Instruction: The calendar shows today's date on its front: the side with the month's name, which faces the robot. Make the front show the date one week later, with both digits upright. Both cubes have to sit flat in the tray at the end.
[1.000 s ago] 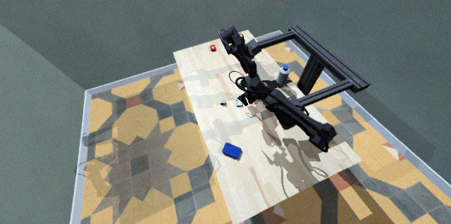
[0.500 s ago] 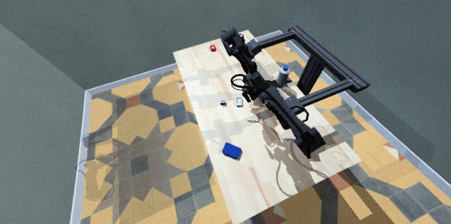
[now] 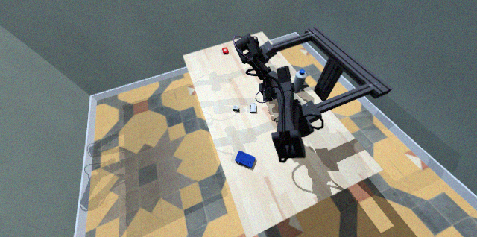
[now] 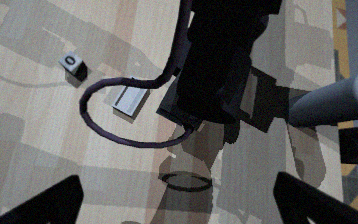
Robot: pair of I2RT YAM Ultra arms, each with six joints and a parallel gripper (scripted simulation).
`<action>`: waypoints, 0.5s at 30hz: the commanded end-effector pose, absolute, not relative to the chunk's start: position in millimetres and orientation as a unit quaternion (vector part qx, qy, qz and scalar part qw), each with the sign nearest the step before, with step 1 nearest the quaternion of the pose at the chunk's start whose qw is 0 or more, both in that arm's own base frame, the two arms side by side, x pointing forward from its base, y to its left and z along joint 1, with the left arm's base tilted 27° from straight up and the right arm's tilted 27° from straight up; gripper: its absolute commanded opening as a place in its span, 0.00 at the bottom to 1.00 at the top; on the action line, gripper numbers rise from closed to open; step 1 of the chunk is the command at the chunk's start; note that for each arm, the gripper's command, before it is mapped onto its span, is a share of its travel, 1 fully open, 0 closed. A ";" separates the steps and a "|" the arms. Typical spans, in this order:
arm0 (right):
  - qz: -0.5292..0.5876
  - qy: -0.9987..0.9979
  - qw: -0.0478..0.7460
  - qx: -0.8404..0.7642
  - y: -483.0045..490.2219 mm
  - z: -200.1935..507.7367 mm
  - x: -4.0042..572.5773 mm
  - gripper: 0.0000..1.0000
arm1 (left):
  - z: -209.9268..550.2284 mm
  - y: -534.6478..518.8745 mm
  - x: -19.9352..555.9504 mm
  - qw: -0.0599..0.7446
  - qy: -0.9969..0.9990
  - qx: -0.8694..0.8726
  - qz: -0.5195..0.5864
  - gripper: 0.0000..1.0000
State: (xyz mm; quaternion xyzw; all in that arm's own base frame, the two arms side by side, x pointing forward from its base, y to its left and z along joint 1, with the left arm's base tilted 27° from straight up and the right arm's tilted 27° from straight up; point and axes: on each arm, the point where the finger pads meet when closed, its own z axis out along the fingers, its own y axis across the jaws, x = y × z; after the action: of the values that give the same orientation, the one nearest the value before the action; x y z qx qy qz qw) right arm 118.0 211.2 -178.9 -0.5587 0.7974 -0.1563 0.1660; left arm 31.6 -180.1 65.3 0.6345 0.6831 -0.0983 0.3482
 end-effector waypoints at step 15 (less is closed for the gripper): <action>-0.174 0.678 0.134 -0.702 210.7 -193.2 122.6 0.26 | 65.5 -181.2 -20.6 0.389 0.626 0.672 -0.069 1.00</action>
State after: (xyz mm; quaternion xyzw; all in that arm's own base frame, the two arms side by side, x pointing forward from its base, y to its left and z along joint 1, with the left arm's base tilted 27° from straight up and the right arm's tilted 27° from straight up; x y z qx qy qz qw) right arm 123.7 209.8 -187.8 -0.6880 0.6899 -0.1782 0.1380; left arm -19.2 -178.5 53.8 0.6906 0.6190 -0.0654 0.3684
